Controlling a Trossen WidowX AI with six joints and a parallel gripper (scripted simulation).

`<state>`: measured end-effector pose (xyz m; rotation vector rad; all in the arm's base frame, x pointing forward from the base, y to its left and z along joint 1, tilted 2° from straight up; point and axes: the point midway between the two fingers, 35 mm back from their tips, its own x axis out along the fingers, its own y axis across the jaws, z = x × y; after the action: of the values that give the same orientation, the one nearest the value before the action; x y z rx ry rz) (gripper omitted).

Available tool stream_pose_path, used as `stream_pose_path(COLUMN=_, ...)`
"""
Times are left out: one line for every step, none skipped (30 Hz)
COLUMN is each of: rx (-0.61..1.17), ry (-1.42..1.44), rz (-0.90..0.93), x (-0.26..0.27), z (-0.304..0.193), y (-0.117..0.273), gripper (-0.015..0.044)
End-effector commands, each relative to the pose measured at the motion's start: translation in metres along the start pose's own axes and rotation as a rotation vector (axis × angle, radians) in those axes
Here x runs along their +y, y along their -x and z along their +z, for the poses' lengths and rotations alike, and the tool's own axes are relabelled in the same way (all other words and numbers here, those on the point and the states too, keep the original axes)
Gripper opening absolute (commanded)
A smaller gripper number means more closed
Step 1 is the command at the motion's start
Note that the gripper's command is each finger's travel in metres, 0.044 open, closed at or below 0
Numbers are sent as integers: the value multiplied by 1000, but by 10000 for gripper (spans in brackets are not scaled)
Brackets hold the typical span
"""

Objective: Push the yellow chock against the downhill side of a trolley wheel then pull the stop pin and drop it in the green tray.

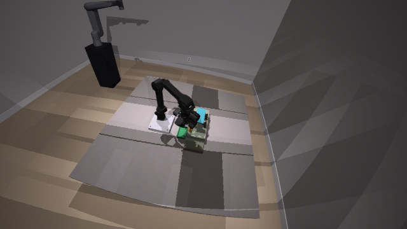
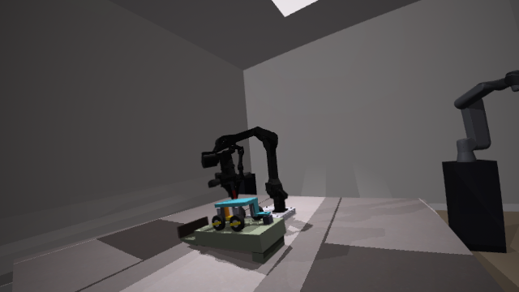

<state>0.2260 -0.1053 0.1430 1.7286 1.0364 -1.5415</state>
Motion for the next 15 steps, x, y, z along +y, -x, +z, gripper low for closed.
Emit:
stream_pose_path(rx=-21, ry=-125, rz=23, x=-1, z=-1, y=1, gripper=0)
stream_pose_path(rx=-26, ry=-155, rz=26, x=-1, z=-1, y=1, gripper=0)
stream_pose_path(rx=-30, ry=-185, rz=29, x=-1, z=-1, y=1, gripper=0)
stream_pose_path(rx=-35, ry=-214, rz=32, x=-2, z=-1, y=1, gripper=0)
stream_pose_path(rx=-39, ry=-244, rz=35, x=-2, z=-2, y=1, gripper=0)
stream_pose_path(rx=-44, ry=-274, rz=39, x=-2, z=-2, y=1, gripper=0)
stream_pose_path(rx=-48, ry=-304, rz=42, x=-2, z=-2, y=1, gripper=0)
stream_pose_path(rx=-52, ry=-334, rz=46, x=-2, z=-2, y=1, gripper=0)
stream_pose_path(rx=-57, ry=-363, rz=49, x=-2, z=-2, y=1, gripper=0)
stream_pose_path(rx=-61, ry=-393, rz=53, x=-2, z=-2, y=1, gripper=0)
stream_pose_path(rx=-65, ry=-423, rz=57, x=-2, z=-3, y=1, gripper=0)
stream_pose_path(rx=-69, ry=-453, rz=61, x=-2, z=-3, y=1, gripper=0)
stream_pose_path(rx=-73, ry=-483, rz=65, x=-2, z=-3, y=1, gripper=0)
stream_pose_path(rx=-76, ry=-513, rz=69, x=-2, z=-3, y=1, gripper=0)
stream_pose_path(rx=-80, ry=-542, rz=74, x=-2, z=-3, y=1, gripper=0)
